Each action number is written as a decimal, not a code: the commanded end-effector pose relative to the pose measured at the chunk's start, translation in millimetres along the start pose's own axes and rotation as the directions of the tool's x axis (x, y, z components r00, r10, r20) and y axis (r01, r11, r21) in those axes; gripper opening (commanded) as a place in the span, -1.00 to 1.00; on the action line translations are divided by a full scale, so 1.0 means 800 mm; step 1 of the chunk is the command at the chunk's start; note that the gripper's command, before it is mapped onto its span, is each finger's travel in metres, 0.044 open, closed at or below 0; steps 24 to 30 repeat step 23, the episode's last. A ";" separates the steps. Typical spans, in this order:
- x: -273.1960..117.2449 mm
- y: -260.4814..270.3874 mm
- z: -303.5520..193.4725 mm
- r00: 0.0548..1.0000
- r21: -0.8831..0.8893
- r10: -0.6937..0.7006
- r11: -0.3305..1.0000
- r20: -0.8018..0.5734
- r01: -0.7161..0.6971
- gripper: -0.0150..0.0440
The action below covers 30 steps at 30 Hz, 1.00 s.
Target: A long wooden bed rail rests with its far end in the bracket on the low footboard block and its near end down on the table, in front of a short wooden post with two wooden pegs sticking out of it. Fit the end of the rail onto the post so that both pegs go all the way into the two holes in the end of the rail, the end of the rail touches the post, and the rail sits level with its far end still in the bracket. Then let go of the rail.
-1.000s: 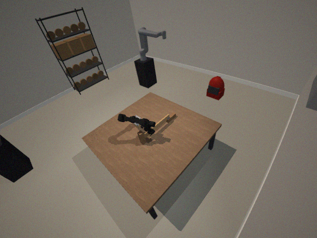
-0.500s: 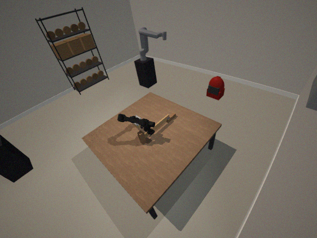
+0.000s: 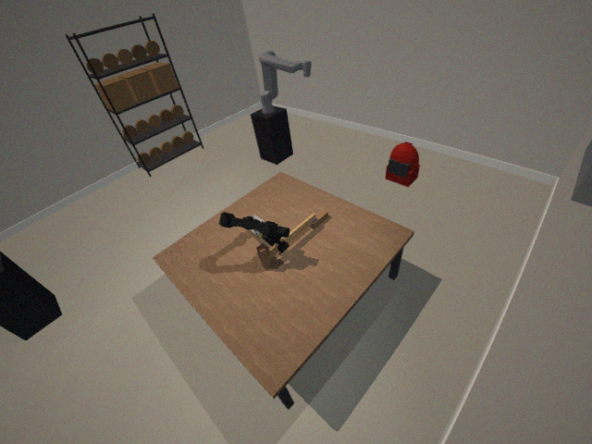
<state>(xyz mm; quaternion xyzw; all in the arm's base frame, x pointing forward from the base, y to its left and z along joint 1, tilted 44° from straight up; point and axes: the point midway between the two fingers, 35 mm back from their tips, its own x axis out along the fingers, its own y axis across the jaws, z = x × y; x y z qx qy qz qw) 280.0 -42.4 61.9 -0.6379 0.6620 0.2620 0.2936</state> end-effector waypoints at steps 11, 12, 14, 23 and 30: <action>-0.038 0.000 0.038 1.000 -0.003 -0.005 1.000 -0.001 0.004 1.00; -0.038 0.000 0.038 1.000 -0.003 -0.005 1.000 -0.001 0.004 1.00; -0.038 0.000 0.038 1.000 -0.003 -0.005 1.000 -0.001 0.004 1.00; -0.038 0.000 0.038 1.000 -0.003 -0.005 1.000 -0.001 0.004 1.00; -0.038 0.000 0.038 1.000 -0.003 -0.005 1.000 -0.001 0.004 1.00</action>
